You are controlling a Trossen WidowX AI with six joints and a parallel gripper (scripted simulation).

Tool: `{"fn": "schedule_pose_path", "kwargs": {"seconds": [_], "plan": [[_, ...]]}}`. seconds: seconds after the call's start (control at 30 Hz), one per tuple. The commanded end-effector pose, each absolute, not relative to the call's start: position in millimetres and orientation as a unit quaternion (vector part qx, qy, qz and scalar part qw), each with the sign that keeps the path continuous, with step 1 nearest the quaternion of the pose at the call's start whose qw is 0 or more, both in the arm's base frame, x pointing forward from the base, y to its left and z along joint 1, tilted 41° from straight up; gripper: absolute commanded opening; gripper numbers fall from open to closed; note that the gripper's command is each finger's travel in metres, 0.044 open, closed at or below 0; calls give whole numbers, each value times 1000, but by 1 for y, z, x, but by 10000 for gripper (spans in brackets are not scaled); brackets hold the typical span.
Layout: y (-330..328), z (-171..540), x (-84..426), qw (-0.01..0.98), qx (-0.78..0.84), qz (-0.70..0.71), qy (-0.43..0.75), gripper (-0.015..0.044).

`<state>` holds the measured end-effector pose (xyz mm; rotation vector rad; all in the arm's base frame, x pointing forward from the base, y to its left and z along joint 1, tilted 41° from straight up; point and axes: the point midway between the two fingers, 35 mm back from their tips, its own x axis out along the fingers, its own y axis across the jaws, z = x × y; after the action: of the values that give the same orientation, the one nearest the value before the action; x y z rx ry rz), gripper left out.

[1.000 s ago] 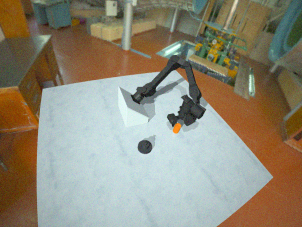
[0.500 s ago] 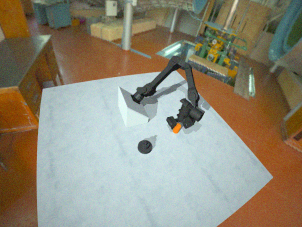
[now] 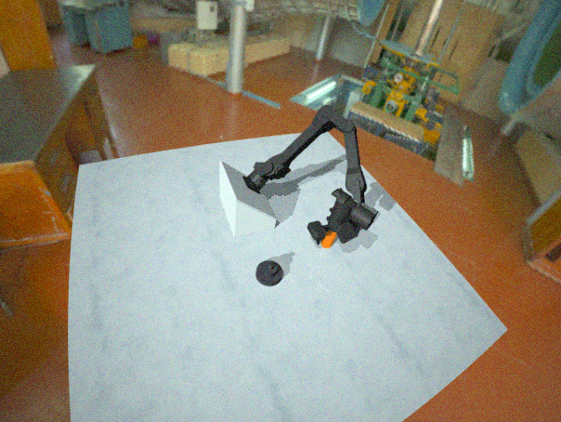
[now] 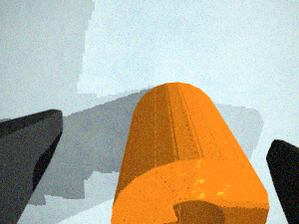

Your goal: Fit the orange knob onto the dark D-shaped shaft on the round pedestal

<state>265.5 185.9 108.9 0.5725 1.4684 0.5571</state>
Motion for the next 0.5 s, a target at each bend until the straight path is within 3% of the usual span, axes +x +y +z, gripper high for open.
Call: {"fn": "schedule_pose_path", "kwargs": {"seconds": [0.0, 0.03, 0.37, 0.47], "plan": [[189, 101, 264, 667, 255, 242, 657, 440], [189, 100, 264, 667, 255, 242, 657, 440], [189, 100, 264, 667, 255, 242, 657, 177], [189, 100, 264, 667, 255, 242, 657, 157]]}}
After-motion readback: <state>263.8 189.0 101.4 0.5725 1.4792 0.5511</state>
